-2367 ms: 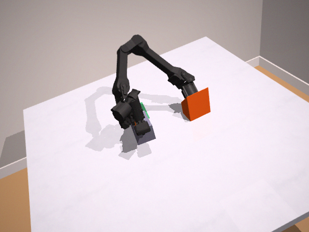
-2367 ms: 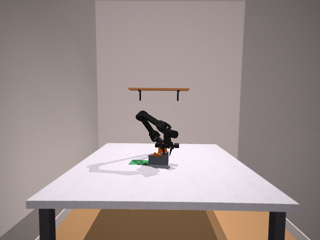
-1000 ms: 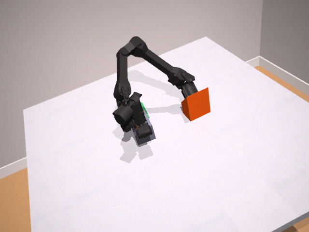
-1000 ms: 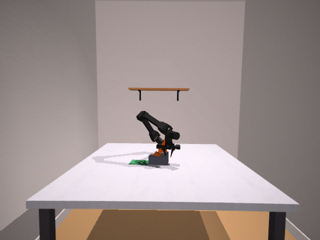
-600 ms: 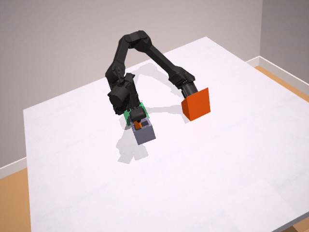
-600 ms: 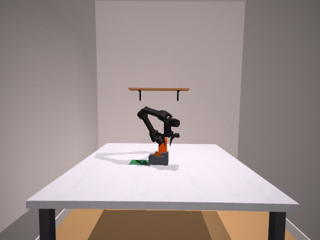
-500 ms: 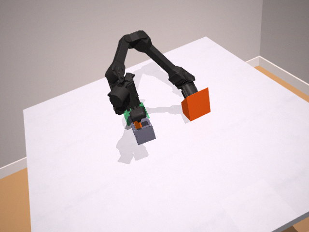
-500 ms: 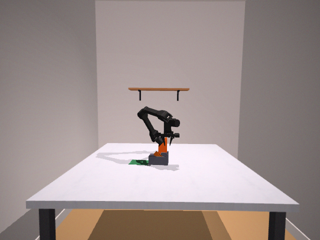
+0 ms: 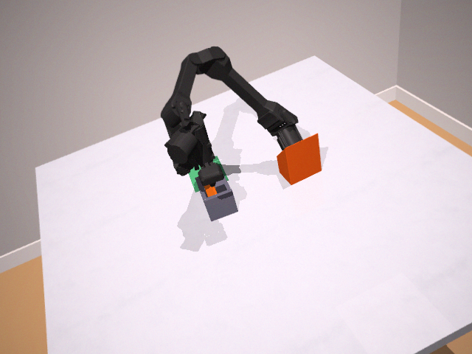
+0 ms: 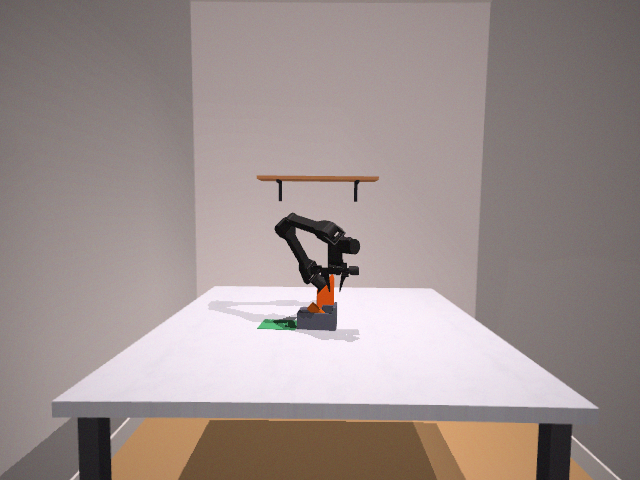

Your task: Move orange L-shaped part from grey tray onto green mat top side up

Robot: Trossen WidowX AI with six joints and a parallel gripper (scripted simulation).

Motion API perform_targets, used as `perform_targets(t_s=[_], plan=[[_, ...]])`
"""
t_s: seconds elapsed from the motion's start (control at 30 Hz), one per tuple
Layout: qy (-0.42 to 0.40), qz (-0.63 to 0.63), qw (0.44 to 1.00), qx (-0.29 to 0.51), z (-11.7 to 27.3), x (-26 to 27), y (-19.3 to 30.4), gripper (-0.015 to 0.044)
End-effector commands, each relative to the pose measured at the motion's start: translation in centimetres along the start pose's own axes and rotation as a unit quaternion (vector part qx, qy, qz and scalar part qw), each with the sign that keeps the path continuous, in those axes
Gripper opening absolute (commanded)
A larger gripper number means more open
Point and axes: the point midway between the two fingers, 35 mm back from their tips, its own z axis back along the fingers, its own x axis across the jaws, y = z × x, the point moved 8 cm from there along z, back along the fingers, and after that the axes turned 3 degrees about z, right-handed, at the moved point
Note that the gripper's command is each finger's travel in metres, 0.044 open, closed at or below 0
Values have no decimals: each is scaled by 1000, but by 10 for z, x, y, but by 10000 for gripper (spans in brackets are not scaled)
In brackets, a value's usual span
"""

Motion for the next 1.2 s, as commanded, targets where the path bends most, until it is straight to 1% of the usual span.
perform_targets(t_s=[0.0, 0.2, 0.27, 0.33, 0.43, 0.53, 0.63, 0.73, 0.83, 0.9, 1.17], plan=[[-1, 0, 1000, -1, 0, 0, 0, 180], [-1, 0, 1000, -1, 0, 0, 0, 180], [-1, 22, 1000, -1, 0, -2, -1, 233], [0, 71, 997, 0, 1, -7, -2, 280], [0, 186, 983, 1, 1, -18, -3, 280], [0, 314, 949, 2, 2, -32, -5, 280], [-1, 438, 899, 3, 2, -45, -6, 280], [-1, 553, 833, 5, 3, -58, -7, 280], [-2, 659, 752, 6, 3, -71, -7, 280], [-2, 701, 713, 7, 3, -77, -6, 280], [-2, 706, 708, 7, 3, -78, -6, 280]])
